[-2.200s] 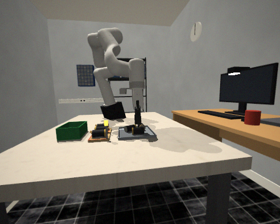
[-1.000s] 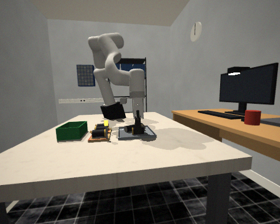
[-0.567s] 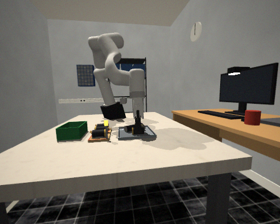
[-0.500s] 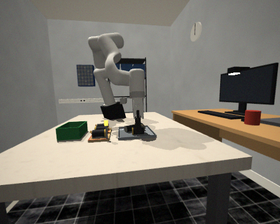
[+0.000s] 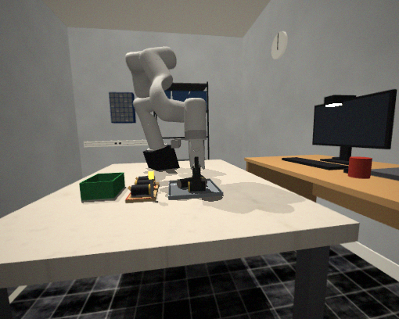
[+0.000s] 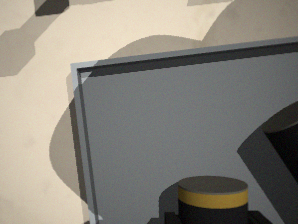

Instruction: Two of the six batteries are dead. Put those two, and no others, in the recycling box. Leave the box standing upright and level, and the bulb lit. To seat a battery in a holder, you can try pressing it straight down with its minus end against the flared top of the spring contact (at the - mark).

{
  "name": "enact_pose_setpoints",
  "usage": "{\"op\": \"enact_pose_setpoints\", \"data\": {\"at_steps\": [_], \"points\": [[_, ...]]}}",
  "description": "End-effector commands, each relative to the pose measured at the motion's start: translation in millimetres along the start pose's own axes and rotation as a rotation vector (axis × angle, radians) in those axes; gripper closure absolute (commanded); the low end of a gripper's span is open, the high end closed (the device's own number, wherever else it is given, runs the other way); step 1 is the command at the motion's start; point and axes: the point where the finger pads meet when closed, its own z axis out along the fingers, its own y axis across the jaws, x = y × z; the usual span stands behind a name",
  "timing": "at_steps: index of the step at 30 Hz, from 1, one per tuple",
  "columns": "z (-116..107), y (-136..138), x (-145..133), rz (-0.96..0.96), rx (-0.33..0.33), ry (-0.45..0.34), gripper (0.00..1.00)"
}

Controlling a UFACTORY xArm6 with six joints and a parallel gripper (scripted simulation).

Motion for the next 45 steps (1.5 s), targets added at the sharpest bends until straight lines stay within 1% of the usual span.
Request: {"op": "enact_pose_setpoints", "data": {"at_steps": [1,7,10,19,29,31,35,36,38,40,45], "points": [[-1.7,-1.6,-0.7,0.0,0.004,-0.002,0.72],[-1.8,-1.6,-0.7,0.0,0.004,-0.002,0.72],[-5.6,-1.6,-0.7,0.0,0.004,-0.002,0.72],[-42.6,-1.5,-0.6,0.0,0.004,-0.002,0.72],[-47.4,-1.5,-0.6,0.0,0.004,-0.002,0.72],[-58.7,-1.4,-0.5,0.0,0.004,-0.002,0.72],[-112.0,-1.2,-0.4,0.0,0.004,-0.002,0.72],[-120.5,-1.2,-0.4,0.0,0.004,-0.002,0.72],[-120.5,-1.2,-0.4,0.0,0.004,-0.002,0.72],[-125.2,-1.2,-0.4,0.0,0.004,-0.002,0.72],[-125.2,-1.2,-0.4,-0.011,0.004,-0.002,0.72]]}}
